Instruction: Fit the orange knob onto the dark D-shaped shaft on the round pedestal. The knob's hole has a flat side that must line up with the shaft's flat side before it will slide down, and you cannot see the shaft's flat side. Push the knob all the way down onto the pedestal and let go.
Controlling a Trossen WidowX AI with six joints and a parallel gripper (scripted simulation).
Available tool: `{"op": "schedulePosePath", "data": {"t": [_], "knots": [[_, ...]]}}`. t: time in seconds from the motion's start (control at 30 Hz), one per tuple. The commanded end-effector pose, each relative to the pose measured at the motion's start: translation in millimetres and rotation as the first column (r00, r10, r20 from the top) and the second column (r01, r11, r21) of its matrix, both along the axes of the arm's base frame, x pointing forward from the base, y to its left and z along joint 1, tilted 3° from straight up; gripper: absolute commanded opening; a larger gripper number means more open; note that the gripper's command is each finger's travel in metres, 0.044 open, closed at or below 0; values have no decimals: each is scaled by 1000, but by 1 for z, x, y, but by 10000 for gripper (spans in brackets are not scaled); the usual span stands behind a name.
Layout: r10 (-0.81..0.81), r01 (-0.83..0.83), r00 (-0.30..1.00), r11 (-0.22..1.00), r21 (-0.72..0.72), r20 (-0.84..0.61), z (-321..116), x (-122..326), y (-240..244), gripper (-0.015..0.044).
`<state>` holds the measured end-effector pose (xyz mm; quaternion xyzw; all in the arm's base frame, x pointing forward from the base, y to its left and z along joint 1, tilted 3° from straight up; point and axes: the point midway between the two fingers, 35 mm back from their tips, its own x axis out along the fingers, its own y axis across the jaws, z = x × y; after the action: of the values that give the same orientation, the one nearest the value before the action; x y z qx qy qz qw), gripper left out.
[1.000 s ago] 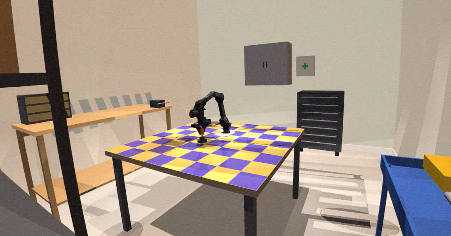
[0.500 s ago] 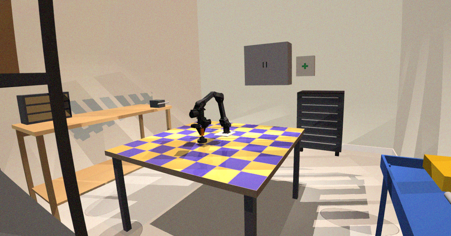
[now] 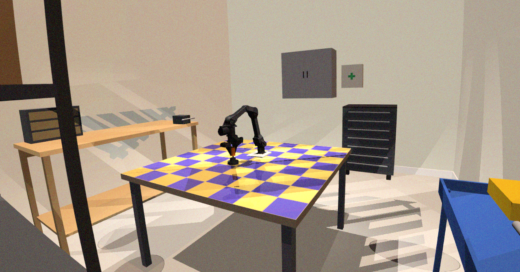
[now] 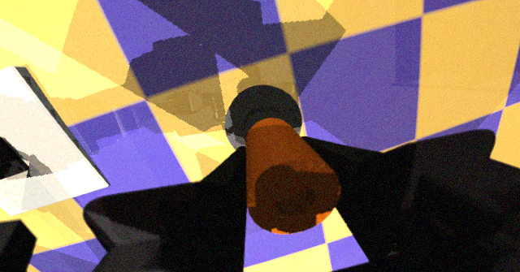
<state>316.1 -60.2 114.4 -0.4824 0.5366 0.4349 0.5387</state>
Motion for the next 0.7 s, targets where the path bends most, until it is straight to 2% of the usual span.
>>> {"op": "schedulePosePath", "data": {"t": [0.0, 0.1, 0.67], "knots": [[91, -91, 996, 996, -3, 0, 3, 1, 0, 0], [175, -175, 985, 985, -7, -5, 2, 1, 0, 0], [175, -175, 985, 985, -7, -5, -3, 1, 0, 0]]}}
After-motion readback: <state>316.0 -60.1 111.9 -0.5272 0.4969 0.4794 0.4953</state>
